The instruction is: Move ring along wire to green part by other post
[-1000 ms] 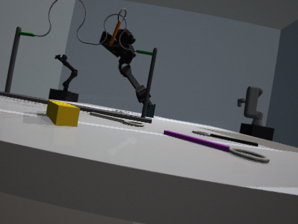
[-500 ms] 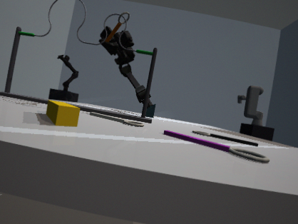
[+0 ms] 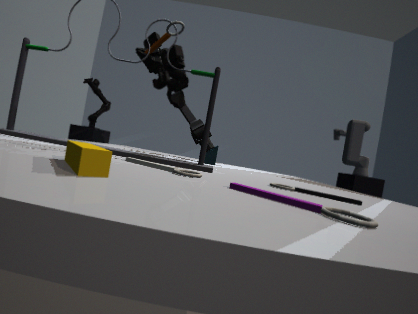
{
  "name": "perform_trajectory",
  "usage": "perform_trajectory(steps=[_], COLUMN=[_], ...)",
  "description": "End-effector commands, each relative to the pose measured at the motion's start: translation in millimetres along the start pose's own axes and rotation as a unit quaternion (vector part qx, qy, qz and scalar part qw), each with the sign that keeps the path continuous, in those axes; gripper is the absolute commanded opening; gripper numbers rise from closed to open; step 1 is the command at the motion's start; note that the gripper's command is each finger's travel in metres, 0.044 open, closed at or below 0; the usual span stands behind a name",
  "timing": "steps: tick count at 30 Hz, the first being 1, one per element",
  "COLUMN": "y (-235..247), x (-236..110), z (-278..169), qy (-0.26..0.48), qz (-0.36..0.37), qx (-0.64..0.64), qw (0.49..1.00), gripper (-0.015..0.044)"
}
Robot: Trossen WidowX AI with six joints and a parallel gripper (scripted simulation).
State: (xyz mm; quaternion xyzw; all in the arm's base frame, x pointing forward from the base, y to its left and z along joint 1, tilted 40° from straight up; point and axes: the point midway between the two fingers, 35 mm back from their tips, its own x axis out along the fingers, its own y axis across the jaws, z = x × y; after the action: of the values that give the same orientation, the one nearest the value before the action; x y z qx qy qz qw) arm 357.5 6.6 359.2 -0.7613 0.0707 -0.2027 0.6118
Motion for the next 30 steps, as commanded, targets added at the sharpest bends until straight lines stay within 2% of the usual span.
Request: perform_trajectory(steps=[1,15,30], y=[-1,-21,-42], x=[0,1,-2], z=[2,6,15], qy=[-0.008,-0.024,-0.041], qz=[-0.014,-0.080,-0.156], qx=[-0.032,-0.151,-0.289], qw=[0.999,0.985,0.944], gripper=[-0.0150,-0.0150,-0.0150])
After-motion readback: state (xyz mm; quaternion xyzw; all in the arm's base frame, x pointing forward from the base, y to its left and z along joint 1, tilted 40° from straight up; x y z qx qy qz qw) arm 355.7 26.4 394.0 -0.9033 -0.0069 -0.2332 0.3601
